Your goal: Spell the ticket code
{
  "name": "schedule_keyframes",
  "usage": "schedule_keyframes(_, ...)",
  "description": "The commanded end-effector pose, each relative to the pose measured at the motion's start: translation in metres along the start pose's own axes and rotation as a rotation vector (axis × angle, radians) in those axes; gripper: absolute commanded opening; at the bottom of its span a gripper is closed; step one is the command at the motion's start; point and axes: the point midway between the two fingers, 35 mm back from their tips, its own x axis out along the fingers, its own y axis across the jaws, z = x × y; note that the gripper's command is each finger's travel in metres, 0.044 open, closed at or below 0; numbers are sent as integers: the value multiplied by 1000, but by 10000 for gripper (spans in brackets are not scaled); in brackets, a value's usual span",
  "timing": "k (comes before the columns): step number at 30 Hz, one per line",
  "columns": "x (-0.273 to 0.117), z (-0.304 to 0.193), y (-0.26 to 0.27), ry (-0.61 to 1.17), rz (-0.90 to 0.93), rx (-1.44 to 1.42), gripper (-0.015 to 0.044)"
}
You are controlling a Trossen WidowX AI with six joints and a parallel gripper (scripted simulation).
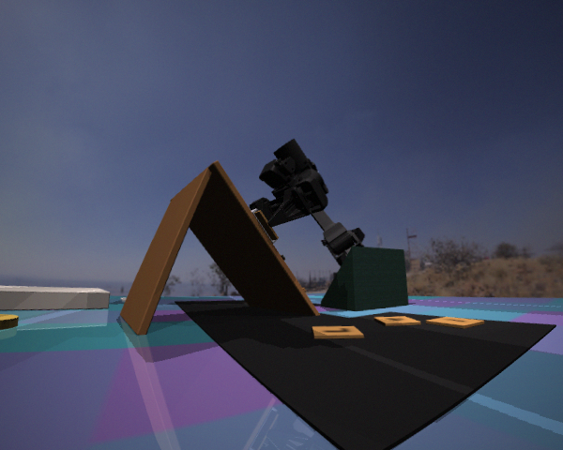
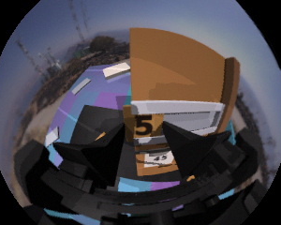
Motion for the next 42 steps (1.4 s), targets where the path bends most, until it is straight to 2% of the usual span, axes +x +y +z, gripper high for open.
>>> schedule_keyframes(1, 0, -1, -1, 1, 2, -4, 0)
schedule_keyframes(42, 1, -2, -26, 2, 1, -6, 0)
